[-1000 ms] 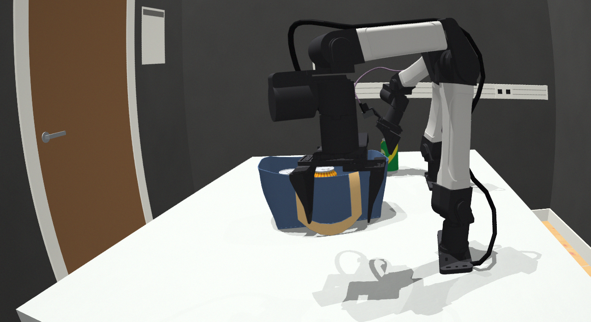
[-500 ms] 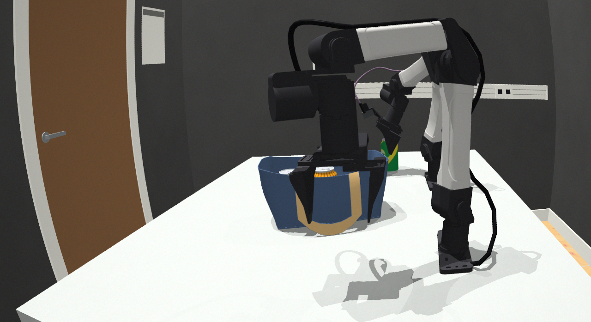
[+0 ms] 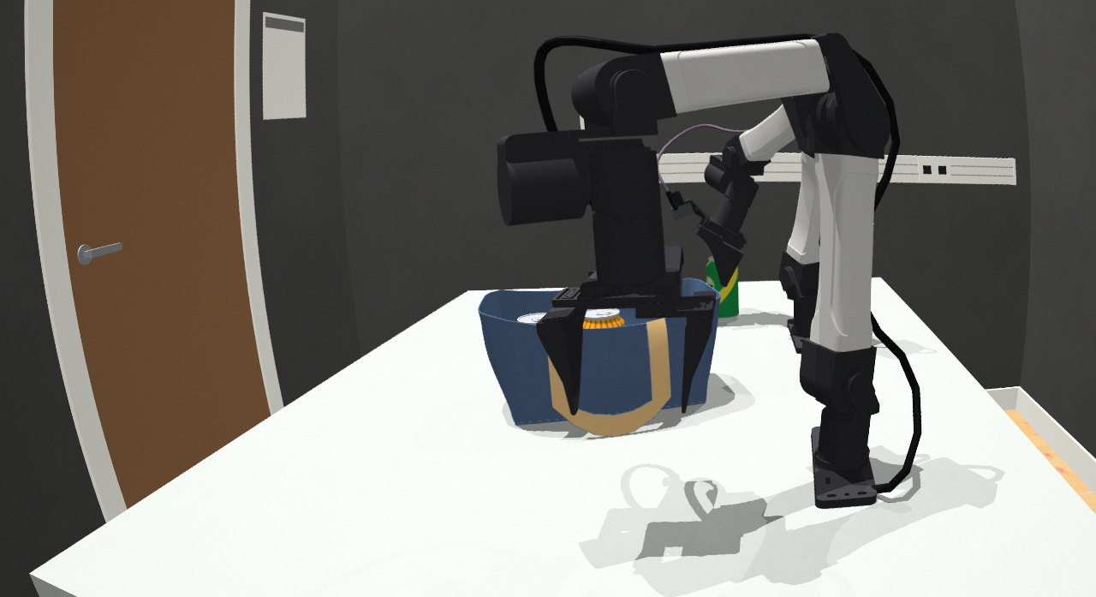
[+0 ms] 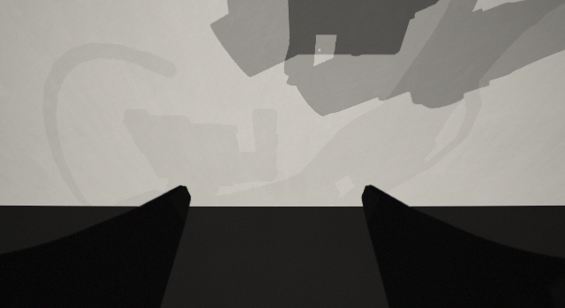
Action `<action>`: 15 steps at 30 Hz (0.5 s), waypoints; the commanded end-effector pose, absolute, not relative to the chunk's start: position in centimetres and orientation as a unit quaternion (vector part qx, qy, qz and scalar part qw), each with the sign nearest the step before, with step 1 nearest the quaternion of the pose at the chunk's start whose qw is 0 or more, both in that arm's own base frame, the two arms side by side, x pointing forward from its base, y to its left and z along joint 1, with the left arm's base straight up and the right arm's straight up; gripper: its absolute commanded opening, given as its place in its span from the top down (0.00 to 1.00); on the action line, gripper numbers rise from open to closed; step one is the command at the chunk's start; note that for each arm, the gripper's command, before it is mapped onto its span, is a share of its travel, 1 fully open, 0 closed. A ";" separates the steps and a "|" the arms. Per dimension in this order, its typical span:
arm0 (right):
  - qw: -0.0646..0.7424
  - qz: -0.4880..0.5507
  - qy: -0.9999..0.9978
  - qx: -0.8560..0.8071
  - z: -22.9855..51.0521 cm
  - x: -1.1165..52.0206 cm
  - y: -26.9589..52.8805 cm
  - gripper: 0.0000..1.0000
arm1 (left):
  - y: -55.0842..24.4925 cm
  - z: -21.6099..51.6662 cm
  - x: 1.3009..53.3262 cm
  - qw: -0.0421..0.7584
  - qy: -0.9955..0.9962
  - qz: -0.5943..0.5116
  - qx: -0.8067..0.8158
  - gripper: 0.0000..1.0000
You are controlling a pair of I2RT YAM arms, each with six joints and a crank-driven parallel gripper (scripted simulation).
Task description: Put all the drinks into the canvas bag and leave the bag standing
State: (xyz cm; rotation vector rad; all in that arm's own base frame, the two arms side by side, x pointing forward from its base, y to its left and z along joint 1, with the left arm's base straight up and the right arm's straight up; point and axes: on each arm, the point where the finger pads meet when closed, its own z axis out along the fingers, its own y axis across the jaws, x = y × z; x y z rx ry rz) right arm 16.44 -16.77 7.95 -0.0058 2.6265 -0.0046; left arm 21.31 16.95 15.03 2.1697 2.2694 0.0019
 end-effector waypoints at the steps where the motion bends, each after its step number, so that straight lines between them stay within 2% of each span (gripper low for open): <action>1: 0.266 -0.026 0.964 -0.008 9.4 17.2 -17.9 0.26 | 17.6 16.8 22.2 0.014 0.724 0.038 0.689 0.00; 15: 0.266 -0.026 0.964 -0.008 9.4 17.2 -17.9 0.27 | 17.6 16.8 22.2 0.014 0.724 0.038 0.689 0.00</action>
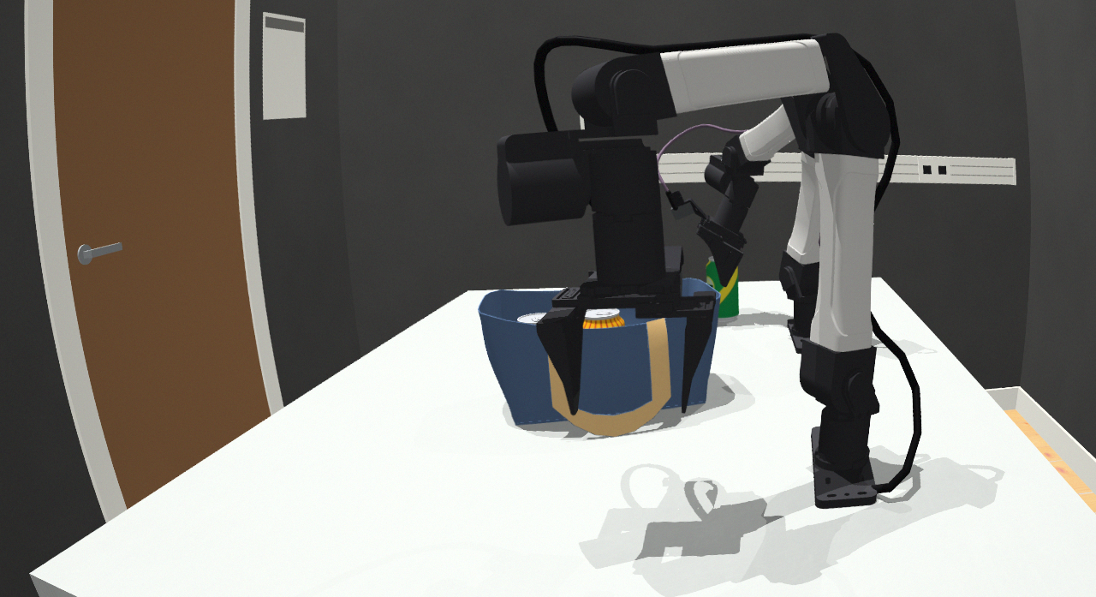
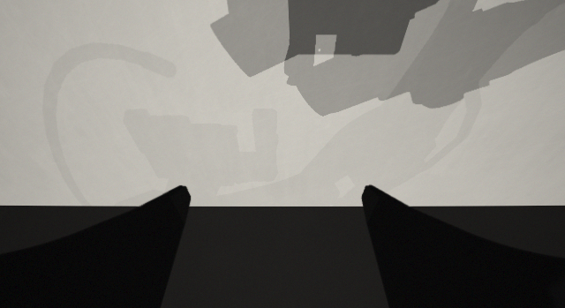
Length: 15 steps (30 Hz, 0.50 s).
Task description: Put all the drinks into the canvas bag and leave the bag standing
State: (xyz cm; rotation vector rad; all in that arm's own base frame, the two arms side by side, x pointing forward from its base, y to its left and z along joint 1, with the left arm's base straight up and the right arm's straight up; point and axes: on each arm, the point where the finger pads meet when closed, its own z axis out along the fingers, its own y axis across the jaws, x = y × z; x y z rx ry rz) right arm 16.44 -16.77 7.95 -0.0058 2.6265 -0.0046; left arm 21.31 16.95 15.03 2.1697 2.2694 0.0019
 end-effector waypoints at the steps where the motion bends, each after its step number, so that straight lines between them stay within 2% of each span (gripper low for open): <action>1: 0.266 -0.026 0.964 -0.008 9.4 17.2 -17.9 0.26 | 17.6 16.8 22.2 0.014 0.724 0.038 0.689 0.00; 15: 0.274 -0.015 0.962 -0.007 12.1 17.2 -17.0 0.26 | 17.6 16.8 22.2 0.014 0.724 0.038 0.689 0.00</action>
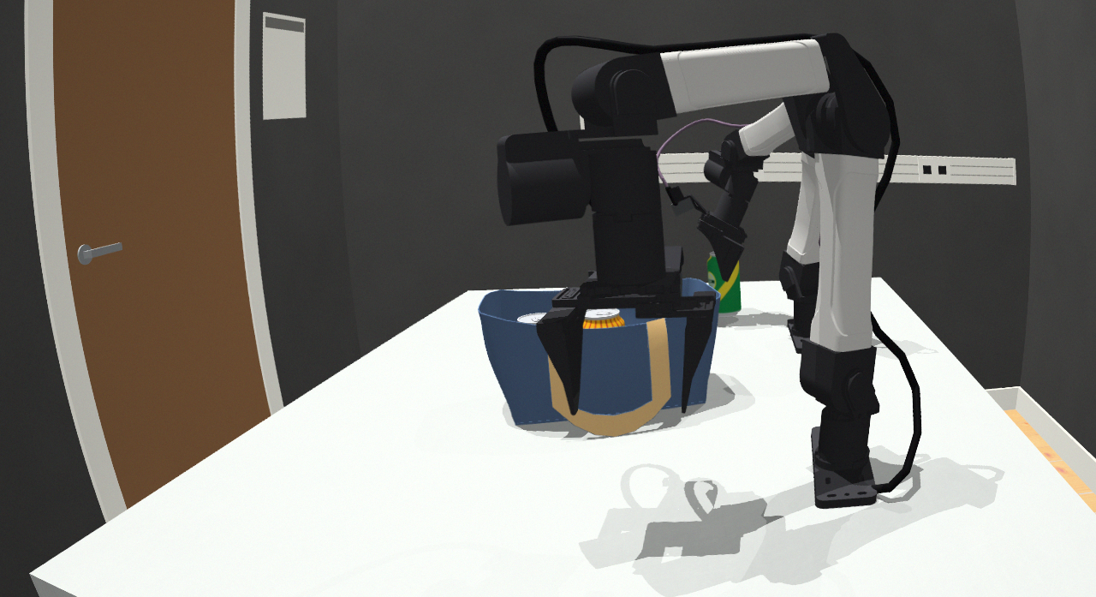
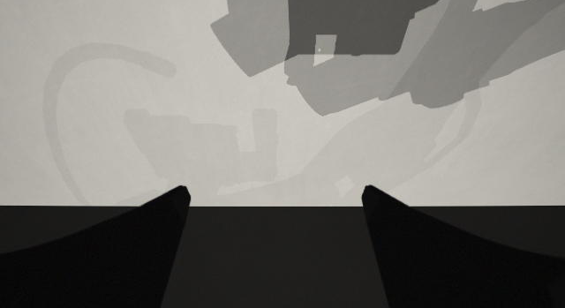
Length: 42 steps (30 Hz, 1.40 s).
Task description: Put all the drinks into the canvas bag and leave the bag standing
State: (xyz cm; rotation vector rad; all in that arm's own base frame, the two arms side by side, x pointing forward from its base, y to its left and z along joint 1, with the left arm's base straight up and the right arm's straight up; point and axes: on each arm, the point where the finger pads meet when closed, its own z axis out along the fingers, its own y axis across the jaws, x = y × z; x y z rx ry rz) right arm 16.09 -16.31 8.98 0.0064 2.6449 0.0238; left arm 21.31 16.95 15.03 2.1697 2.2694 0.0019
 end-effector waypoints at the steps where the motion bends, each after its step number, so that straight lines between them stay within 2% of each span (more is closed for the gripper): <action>1: 0.275 -0.018 0.961 -0.014 12.5 17.2 -17.1 0.26 | 17.6 16.8 22.2 0.014 0.724 0.038 0.689 0.00; 15: 0.287 -0.034 0.957 -0.016 15.6 17.6 -17.8 0.26 | 17.6 16.8 22.2 0.014 0.724 0.038 0.689 0.00; 18: 0.271 -0.008 0.962 -0.008 15.6 17.3 -17.2 0.26 | 17.6 16.8 22.2 0.014 0.724 0.038 0.689 0.00; 21: 0.292 -0.040 0.955 -0.020 16.6 17.8 -18.0 0.26 | 17.6 16.8 22.2 0.014 0.724 0.038 0.689 0.00; 42: 0.288 -0.032 0.957 -0.012 15.5 17.5 -17.4 0.26 | 17.6 16.8 22.2 0.014 0.724 0.038 0.689 0.00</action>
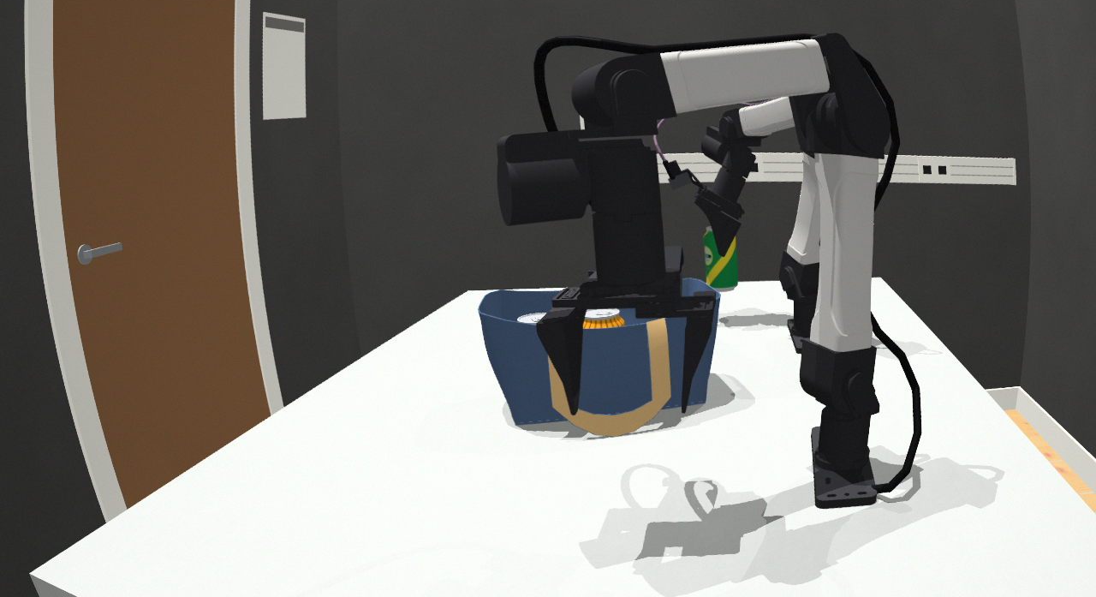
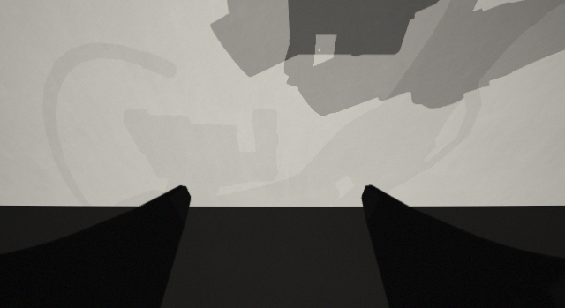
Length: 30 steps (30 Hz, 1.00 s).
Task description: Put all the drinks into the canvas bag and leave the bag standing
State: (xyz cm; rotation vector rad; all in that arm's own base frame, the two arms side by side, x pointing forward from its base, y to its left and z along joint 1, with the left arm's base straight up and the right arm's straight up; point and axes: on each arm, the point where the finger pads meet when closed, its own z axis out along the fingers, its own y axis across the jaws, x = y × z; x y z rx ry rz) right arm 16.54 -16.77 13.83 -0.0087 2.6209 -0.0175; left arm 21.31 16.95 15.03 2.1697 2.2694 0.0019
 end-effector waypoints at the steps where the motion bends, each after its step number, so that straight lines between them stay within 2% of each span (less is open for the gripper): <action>1: 0.294 -0.042 0.955 -0.017 16.2 17.7 -17.7 0.26 | 17.6 16.8 22.2 0.014 0.724 0.038 0.689 0.00; 7: 0.294 -0.042 0.955 -0.016 16.4 17.7 -17.8 0.26 | 17.6 16.8 22.2 0.014 0.724 0.038 0.689 0.00; 10: 0.271 -0.007 0.963 -0.002 16.4 17.0 -16.9 0.26 | 17.6 16.8 22.2 0.014 0.724 0.038 0.689 0.00; 30: 0.273 -0.012 0.962 -0.014 21.2 17.2 -17.0 0.26 | 17.6 16.8 22.2 0.014 0.724 0.038 0.689 0.00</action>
